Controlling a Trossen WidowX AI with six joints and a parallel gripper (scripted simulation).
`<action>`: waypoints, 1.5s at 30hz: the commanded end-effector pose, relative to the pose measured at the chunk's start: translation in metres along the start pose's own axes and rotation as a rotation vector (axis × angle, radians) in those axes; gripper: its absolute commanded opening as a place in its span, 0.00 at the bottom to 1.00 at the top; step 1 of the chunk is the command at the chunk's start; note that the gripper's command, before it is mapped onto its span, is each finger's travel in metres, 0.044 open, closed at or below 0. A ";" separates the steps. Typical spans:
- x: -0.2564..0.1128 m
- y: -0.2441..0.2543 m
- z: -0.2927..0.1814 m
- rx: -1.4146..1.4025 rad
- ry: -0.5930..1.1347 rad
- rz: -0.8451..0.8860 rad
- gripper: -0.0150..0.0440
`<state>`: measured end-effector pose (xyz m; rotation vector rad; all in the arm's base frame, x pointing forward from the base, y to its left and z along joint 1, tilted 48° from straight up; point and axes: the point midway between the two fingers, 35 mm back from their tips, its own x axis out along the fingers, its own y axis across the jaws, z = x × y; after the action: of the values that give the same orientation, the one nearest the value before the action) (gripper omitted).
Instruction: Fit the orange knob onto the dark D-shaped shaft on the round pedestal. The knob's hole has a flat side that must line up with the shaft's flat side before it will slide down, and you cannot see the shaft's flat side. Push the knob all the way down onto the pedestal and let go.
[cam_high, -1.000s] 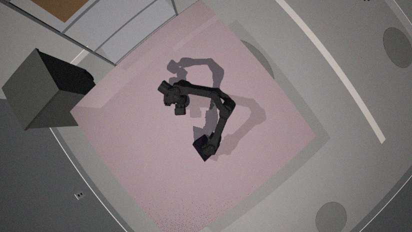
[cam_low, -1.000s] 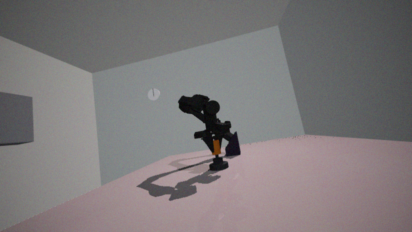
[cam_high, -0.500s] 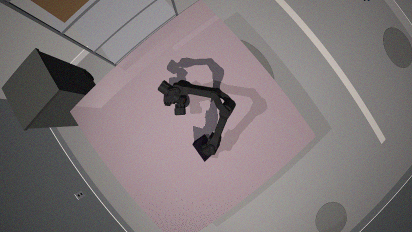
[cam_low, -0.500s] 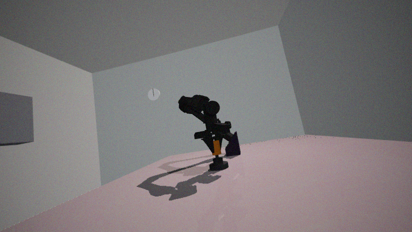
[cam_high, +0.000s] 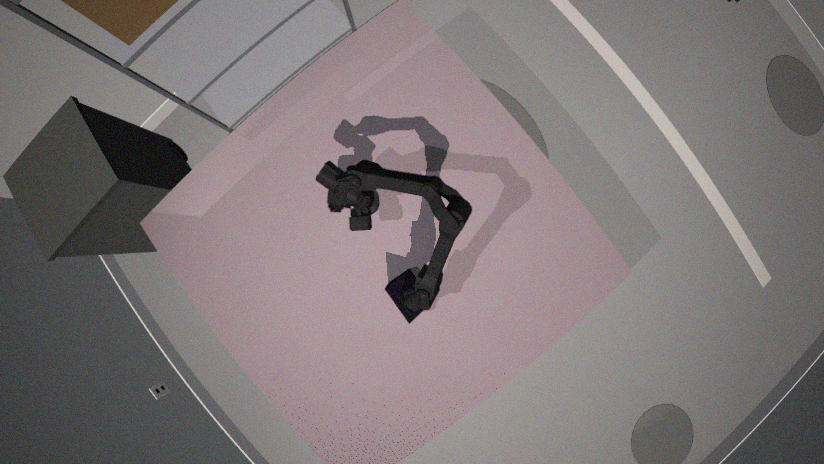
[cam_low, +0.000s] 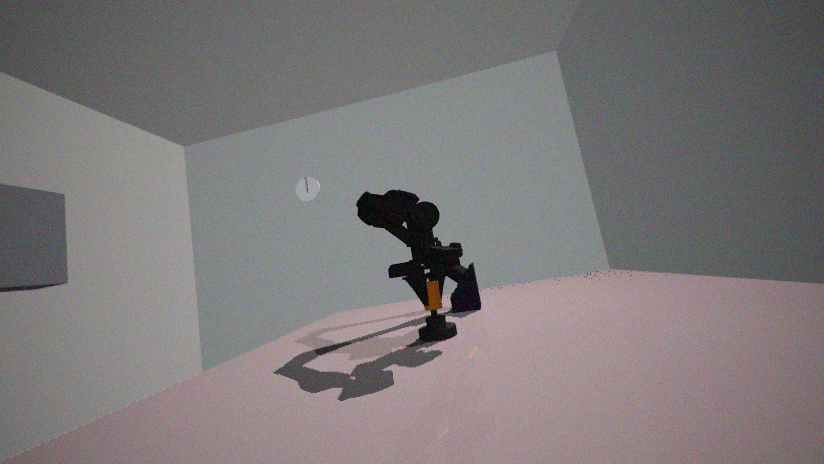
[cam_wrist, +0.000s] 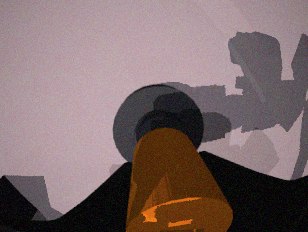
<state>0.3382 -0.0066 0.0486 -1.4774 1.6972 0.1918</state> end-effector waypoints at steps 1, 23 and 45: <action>-0.002 0.000 -0.001 -0.001 0.002 0.001 0.25; -0.001 -0.001 0.001 -0.211 0.002 0.001 0.25; -0.003 -0.002 0.000 -0.211 0.002 0.001 0.25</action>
<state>0.3388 -0.0054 0.0507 -1.6279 1.7219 0.3775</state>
